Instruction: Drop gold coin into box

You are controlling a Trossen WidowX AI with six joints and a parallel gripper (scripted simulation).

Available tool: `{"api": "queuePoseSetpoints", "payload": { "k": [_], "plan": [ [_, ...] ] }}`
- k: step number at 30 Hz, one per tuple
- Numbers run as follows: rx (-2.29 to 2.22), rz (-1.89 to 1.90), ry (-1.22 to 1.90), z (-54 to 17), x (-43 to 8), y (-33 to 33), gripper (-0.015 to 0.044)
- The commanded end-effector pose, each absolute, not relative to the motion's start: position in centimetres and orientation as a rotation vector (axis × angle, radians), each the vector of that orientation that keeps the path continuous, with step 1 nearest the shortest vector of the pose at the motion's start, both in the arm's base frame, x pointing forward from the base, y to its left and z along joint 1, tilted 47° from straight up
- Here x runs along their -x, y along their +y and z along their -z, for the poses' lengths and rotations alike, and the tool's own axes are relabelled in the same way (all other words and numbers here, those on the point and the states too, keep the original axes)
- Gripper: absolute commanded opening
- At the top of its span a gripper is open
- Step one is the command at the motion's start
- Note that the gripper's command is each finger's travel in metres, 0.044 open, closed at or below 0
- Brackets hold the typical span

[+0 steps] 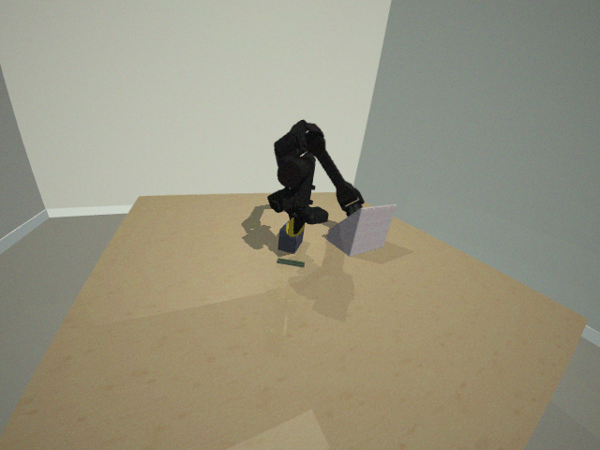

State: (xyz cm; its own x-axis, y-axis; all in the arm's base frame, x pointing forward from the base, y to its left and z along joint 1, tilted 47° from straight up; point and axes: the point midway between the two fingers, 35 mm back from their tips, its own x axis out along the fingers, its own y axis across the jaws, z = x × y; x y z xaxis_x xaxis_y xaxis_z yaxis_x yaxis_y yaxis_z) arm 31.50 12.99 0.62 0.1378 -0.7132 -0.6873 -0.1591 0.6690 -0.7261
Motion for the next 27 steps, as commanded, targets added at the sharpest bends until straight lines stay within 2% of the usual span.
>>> {"api": "queuePoseSetpoints", "payload": {
  "k": [1, 16, 27],
  "plan": [
    [0.891, 0.378, 1.45, -0.65, -31.39, 13.01, 0.0],
    [1.3, -0.006, 1.576, -0.7, -31.26, 12.96, 0.0],
    [1.319, -0.025, 1.58, -1.57, -30.99, 12.21, 0.0]
  ]
}}
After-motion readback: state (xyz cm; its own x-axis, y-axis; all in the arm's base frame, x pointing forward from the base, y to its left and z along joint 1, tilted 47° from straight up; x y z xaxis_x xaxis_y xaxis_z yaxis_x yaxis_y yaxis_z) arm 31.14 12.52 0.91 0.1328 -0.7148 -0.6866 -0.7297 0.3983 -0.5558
